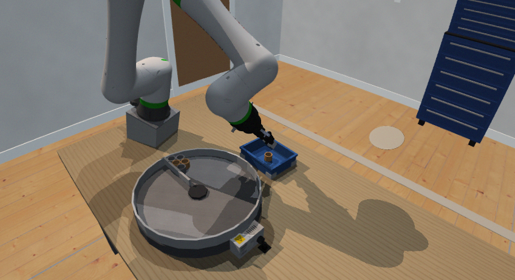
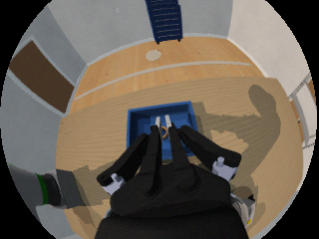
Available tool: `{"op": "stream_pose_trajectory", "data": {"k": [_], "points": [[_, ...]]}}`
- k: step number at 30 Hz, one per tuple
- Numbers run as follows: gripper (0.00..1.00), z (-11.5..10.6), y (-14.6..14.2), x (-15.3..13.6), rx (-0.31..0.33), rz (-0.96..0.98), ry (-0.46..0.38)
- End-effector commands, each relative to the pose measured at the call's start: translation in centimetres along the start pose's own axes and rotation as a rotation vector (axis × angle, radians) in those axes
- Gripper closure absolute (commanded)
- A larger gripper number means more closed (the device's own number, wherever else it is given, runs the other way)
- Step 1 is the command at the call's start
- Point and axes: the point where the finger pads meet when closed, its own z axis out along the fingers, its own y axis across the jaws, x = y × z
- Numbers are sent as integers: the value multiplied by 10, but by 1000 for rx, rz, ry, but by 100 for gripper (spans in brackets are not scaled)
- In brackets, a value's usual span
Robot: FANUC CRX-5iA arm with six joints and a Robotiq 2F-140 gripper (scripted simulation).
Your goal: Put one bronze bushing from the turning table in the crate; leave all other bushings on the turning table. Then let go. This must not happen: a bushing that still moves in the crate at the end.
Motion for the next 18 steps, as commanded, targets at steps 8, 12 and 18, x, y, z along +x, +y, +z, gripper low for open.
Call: {"op": "stream_pose_trajectory", "data": {"k": [8, 12, 18], "points": [[92, -24, 0, 20, 0, 0, 0], [92, -27, 0, 23, 0, 0, 0], [92, -27, 0, 23, 0, 0, 0]]}}
